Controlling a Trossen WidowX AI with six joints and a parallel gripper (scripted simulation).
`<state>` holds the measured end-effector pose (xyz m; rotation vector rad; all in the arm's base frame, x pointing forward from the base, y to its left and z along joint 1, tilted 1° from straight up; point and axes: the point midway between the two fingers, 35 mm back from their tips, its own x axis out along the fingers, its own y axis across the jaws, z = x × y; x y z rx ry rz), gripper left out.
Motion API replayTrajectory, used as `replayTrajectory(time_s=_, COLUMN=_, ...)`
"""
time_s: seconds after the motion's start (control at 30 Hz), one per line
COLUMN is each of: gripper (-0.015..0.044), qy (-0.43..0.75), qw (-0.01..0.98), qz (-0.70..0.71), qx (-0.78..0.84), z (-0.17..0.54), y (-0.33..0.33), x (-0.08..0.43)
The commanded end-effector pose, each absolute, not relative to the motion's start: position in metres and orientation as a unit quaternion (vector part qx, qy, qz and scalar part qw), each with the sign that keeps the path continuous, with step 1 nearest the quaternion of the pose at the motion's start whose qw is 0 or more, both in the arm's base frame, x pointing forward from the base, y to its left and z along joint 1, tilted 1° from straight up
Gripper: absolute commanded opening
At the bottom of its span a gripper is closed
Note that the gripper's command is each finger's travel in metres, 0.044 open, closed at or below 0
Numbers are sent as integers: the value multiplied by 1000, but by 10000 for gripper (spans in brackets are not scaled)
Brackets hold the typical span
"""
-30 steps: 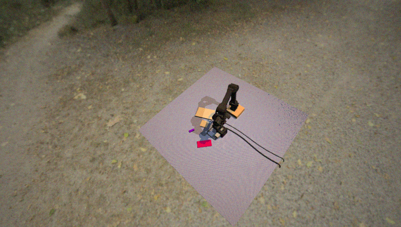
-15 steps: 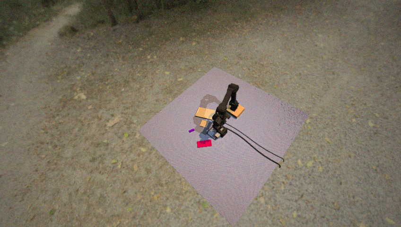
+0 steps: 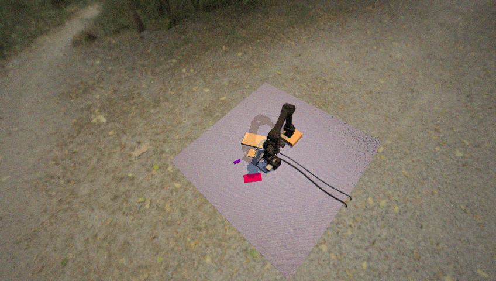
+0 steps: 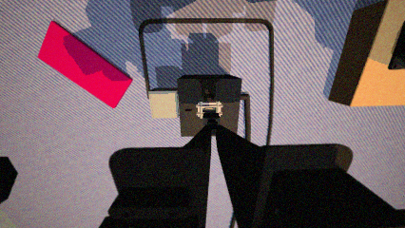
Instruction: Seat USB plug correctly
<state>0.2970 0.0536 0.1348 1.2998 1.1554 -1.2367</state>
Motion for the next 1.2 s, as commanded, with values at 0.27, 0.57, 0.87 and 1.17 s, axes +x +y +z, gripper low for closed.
replayTrajectory(time_s=0.27, gripper=0, qy=473, qw=482, qz=-509, qx=534, z=133, y=54, x=297)
replayTrajectory(time_s=0.57, gripper=0, qy=473, qw=481, qz=-509, qx=534, z=132, y=54, x=297)
replayTrajectory(time_s=0.87, gripper=0, qy=473, qw=481, qz=-509, qx=535, z=131, y=55, x=297)
replayTrajectory(time_s=1.17, gripper=0, qy=473, qw=481, qz=-509, qx=535, z=129, y=55, x=297)
